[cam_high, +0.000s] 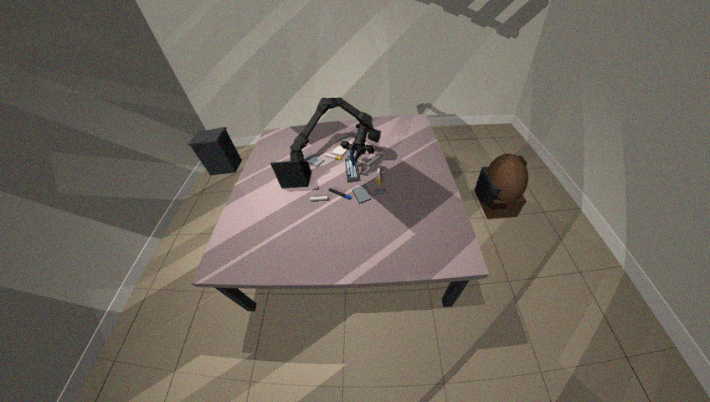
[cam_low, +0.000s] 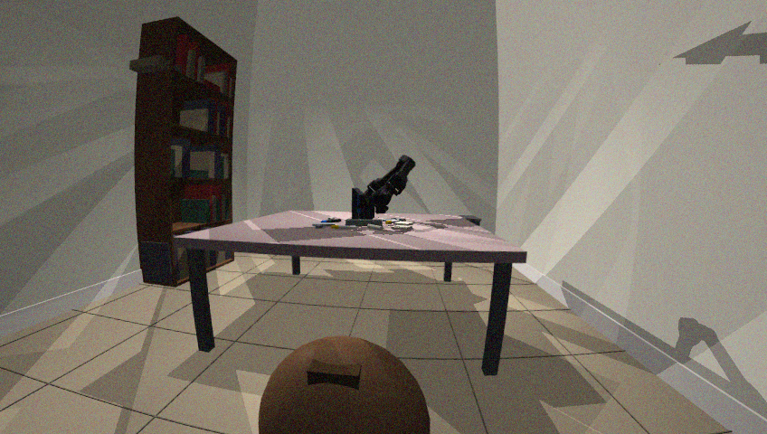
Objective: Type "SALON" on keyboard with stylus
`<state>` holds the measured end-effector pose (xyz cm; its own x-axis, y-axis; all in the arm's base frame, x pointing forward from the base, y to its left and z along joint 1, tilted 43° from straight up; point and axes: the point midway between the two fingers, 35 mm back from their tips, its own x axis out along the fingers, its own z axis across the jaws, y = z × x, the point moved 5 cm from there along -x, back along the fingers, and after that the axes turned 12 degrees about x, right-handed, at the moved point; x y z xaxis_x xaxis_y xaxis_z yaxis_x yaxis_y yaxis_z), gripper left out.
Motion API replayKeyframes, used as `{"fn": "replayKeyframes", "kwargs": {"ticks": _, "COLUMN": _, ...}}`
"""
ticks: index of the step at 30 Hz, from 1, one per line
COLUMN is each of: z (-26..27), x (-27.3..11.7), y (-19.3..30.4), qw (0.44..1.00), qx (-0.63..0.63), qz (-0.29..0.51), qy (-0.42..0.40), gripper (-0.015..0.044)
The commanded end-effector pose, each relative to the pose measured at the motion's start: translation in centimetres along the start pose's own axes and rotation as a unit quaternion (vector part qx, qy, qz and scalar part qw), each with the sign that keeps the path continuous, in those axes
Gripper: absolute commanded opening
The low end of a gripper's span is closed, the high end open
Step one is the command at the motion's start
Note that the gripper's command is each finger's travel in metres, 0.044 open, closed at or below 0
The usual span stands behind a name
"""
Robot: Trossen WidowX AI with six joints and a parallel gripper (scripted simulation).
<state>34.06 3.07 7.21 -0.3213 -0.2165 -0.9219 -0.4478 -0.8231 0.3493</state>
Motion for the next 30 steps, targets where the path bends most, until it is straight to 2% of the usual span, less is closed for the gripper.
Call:
{"fn": "replayKeyframes", "kwargs": {"ticks": 1, "z": -0.04, "x": 0.22, "y": -0.24, "qw": 1.0, "qx": 0.002, "qz": -0.001, "qy": -0.002, "gripper": 0.0053}}
{"fn": "replayKeyframes", "kwargs": {"ticks": 2, "z": -0.03, "x": 0.24, "y": -0.26, "qw": 1.0, "qx": 0.002, "qz": -0.001, "qy": -0.002, "gripper": 0.0079}}
{"fn": "replayKeyframes", "kwargs": {"ticks": 3, "z": -0.03, "x": 0.26, "y": -0.3, "qw": 1.0, "qx": 0.002, "qz": -0.001, "qy": -0.002, "gripper": 0.0081}}
{"fn": "replayKeyframes", "kwargs": {"ticks": 30, "z": -0.12, "x": 0.26, "y": -0.71, "qw": 1.0, "qx": 0.002, "qz": -0.001, "qy": -0.002, "gripper": 0.0081}}
